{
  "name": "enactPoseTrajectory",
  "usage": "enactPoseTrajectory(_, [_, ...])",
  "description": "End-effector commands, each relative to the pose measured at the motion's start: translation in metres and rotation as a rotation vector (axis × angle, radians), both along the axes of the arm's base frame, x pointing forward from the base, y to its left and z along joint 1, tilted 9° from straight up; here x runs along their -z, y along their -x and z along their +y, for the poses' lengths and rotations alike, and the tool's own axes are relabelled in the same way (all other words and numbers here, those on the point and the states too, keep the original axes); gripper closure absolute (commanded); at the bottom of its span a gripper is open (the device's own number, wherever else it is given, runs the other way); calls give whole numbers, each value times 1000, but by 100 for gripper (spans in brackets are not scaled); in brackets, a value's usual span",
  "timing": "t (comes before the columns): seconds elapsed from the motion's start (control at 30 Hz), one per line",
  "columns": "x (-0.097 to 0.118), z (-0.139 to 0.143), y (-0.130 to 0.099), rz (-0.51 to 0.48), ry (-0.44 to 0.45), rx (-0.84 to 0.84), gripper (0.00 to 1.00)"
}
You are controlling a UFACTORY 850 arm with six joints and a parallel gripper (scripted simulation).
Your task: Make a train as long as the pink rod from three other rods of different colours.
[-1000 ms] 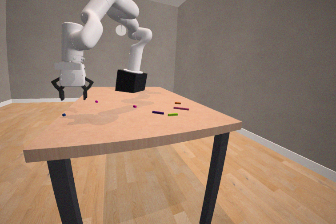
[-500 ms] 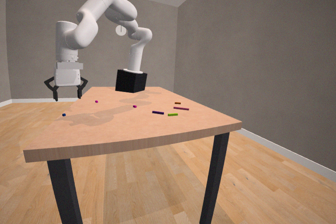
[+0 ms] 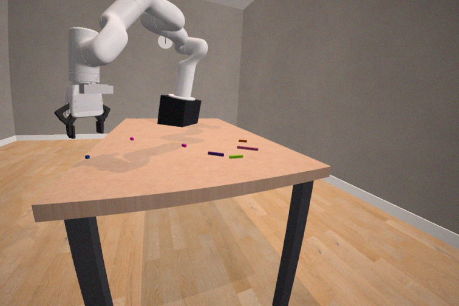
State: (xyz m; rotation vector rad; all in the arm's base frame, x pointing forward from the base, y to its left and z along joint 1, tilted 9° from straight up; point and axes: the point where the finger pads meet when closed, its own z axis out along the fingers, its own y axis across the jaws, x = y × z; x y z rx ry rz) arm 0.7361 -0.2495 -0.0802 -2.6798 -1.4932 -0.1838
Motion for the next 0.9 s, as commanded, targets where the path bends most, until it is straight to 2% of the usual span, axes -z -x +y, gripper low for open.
enactPoseTrajectory(0.0, [-1, -3, -2, -11, -6, -51, 0])
enactPoseTrajectory(0.1, [-1, -3, -2, -11, -6, -51, 0])
enactPoseTrajectory(0.13, [-1, -3, -2, -11, -6, -51, 76])
enactPoseTrajectory(0.87, [-1, -3, -2, -11, -6, -51, 76])
